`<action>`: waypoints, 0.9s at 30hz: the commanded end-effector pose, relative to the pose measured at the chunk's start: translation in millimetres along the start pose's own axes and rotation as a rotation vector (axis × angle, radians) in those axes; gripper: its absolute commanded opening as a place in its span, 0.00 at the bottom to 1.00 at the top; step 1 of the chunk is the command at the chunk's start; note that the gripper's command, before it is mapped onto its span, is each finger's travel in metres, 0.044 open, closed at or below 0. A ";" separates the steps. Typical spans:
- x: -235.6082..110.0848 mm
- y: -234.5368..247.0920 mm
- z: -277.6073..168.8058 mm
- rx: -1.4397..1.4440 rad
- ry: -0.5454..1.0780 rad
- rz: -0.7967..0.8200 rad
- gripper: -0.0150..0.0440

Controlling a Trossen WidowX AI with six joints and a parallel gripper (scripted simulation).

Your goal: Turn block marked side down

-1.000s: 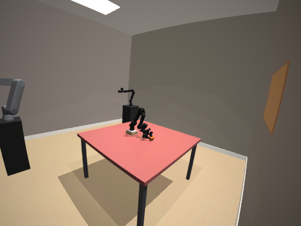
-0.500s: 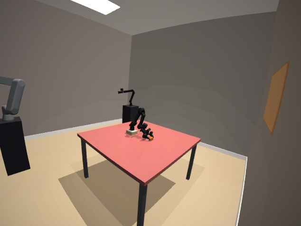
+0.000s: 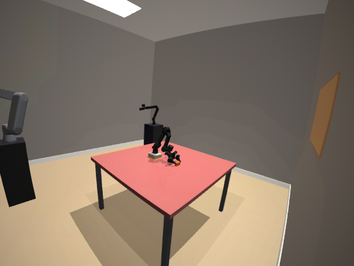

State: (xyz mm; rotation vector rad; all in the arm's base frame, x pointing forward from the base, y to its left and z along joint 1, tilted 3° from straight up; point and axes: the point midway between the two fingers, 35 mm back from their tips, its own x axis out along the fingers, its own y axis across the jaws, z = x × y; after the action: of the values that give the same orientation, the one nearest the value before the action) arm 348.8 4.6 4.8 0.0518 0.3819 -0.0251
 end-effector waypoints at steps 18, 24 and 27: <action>11.9 0.3 6.4 -0.004 0.140 -0.001 1.00; 2.6 0.5 26.6 -0.006 0.331 0.001 1.00; -14.6 0.0 39.4 -0.001 0.427 0.000 1.00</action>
State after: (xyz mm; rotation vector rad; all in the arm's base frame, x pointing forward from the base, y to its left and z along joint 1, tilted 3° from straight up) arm 358.0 3.2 2.7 0.0497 0.6104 -0.0286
